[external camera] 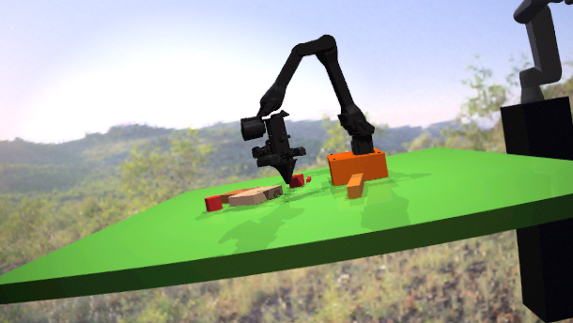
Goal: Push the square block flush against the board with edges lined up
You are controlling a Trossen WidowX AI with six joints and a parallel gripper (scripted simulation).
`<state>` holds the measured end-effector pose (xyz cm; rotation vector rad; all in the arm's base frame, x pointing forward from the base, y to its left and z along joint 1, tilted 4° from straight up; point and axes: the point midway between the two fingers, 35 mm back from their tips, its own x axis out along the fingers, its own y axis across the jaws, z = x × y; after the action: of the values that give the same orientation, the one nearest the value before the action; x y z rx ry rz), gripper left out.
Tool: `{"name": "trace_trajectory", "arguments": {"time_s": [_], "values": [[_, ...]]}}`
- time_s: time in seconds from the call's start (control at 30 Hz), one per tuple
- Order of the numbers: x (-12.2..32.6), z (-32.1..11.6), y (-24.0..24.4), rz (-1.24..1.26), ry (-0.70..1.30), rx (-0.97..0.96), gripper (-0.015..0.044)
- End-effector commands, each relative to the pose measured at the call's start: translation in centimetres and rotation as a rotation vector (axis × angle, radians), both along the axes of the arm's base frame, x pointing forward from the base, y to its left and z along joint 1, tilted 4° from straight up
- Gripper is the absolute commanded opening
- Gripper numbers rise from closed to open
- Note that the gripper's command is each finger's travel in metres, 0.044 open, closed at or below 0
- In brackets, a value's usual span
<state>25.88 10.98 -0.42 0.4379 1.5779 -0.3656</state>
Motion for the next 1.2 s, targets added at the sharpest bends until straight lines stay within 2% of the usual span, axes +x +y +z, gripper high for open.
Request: {"name": "trace_trajectory", "arguments": {"time_s": [0.0,0.2,1.17], "values": [[0.6,2.4,0.1,0.002,-0.032,0.011,0.0],[1.5,2.5,0.5,0.05,-0.051,0.019,0.0],[10.6,3.7,4.1,1.04,-0.113,0.027,0.0]]}}
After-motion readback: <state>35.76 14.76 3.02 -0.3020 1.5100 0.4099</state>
